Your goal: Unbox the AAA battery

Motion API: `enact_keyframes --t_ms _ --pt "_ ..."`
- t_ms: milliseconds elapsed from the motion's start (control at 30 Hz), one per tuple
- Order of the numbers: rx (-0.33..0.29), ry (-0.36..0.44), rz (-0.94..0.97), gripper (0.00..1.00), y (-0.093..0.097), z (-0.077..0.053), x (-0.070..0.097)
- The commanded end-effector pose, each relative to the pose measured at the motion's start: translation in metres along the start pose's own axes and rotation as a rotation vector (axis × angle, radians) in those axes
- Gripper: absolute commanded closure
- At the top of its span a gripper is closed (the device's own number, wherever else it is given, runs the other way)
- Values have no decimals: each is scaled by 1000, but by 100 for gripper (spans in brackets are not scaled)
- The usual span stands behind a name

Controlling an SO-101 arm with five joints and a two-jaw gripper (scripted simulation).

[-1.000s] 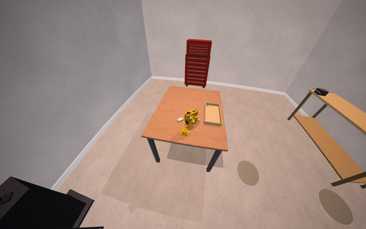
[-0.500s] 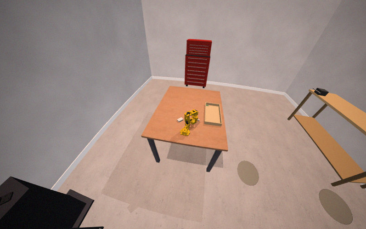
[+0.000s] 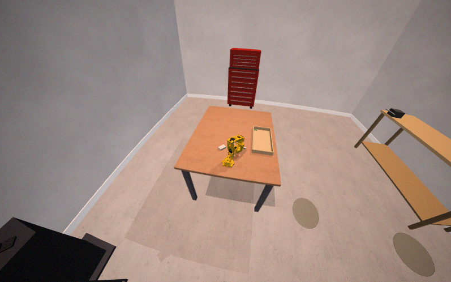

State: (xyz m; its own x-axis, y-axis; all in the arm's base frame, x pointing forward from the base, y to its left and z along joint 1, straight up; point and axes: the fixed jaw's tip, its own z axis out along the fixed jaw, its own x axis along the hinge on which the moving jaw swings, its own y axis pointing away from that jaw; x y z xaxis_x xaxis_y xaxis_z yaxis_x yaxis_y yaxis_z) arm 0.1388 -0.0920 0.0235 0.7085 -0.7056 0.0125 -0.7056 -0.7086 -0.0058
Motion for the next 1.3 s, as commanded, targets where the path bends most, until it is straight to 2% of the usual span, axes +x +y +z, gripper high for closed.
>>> enact_keyframes --t_ms 0,667,1267 --pt "-6 -13 -2 77 -2 5 0" --pt "-6 -13 -2 76 -2 5 0" --pt "-6 -13 -2 70 -2 5 0"
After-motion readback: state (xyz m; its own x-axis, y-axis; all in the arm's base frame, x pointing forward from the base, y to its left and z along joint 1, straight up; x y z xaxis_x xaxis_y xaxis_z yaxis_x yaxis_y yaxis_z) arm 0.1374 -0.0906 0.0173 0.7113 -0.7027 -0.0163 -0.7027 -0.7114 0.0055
